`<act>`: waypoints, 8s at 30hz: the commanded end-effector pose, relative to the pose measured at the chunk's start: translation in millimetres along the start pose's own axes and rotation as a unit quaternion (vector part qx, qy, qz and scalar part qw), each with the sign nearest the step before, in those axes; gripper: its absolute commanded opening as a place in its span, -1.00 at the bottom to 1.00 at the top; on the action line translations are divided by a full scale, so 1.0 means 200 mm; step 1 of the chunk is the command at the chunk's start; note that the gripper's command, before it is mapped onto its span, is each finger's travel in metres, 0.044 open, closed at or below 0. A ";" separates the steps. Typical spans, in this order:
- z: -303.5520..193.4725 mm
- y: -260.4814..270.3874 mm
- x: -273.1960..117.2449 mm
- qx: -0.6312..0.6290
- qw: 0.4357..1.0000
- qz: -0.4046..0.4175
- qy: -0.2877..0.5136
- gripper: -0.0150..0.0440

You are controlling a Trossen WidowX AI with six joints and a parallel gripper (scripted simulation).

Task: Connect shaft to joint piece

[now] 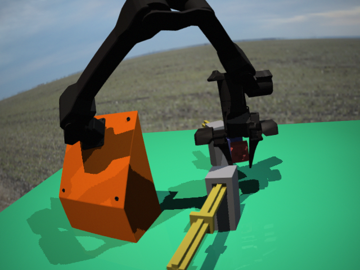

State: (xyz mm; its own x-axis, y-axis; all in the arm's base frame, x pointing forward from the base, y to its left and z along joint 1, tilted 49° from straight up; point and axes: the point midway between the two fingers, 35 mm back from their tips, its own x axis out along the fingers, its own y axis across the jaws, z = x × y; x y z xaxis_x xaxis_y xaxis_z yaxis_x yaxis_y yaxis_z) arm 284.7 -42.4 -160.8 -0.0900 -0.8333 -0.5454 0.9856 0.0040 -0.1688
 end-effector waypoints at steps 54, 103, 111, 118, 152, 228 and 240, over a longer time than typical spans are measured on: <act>0.00 0.00 0.01 -0.001 1.000 0.000 -0.002 0.12; 0.00 -0.02 0.01 0.031 0.999 -0.004 0.020 -0.49; -0.01 -0.04 0.03 0.082 0.995 -0.007 0.052 -0.49; -0.01 -0.06 0.04 0.113 0.991 -0.006 0.072 -0.49; -0.01 -0.06 0.04 0.110 0.991 -0.004 0.070 0.36; 0.10 -0.04 -0.73 -0.569 0.819 0.041 0.057 1.00; 0.10 -0.06 -0.77 -0.609 0.790 0.047 0.056 1.00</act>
State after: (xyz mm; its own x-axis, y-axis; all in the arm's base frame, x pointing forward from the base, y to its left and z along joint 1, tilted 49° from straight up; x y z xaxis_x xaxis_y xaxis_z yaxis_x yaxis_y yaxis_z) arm 290.3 76.0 -57.1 -0.1029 -0.7450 -0.6591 0.1180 0.6488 -0.7517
